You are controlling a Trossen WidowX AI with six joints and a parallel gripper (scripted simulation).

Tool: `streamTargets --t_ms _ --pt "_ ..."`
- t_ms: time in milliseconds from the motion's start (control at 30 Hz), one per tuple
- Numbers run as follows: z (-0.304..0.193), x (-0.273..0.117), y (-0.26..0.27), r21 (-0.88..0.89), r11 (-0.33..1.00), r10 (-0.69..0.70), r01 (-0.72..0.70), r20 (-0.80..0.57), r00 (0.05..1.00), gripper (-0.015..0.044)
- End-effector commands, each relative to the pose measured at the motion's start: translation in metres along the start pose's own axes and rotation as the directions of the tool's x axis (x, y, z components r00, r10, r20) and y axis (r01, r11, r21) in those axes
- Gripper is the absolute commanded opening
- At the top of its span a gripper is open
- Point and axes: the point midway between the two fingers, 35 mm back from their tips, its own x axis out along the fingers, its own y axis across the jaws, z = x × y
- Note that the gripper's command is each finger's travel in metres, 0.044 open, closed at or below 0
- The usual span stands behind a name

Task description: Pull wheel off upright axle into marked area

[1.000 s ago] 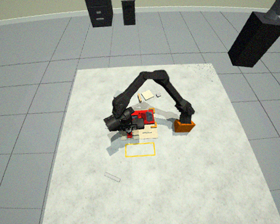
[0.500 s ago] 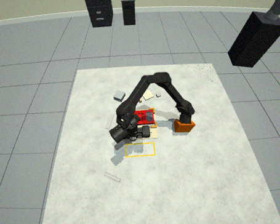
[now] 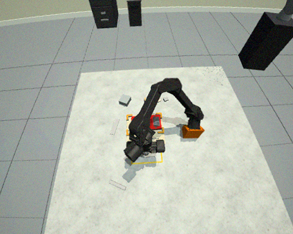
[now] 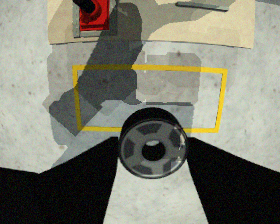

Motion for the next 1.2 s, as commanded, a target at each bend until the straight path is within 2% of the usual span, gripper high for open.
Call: streamTargets --t_ms 0,233,600,767,1133,1167 --pt "0.001 0.013 -0.003 0.0 1.0 -0.013 0.013 0.005 1.0 0.0" --pt "0.0 0.031 -0.002 0.0 1.0 -0.012 0.012 0.005 1.0 0.0" --pt "0.002 0.1 -0.004 0.0 1.0 -0.012 0.012 0.008 1.0 0.0" --pt "0.002 0.105 -0.004 0.001 1.0 -0.012 0.012 0.009 1.0 0.0" --pt "0.001 0.098 -0.003 0.006 1.0 -0.017 0.017 0.003 1.0 0.0289" --pt "0.001 0.094 -0.003 0.005 1.0 -0.017 0.016 0.003 1.0 0.03"
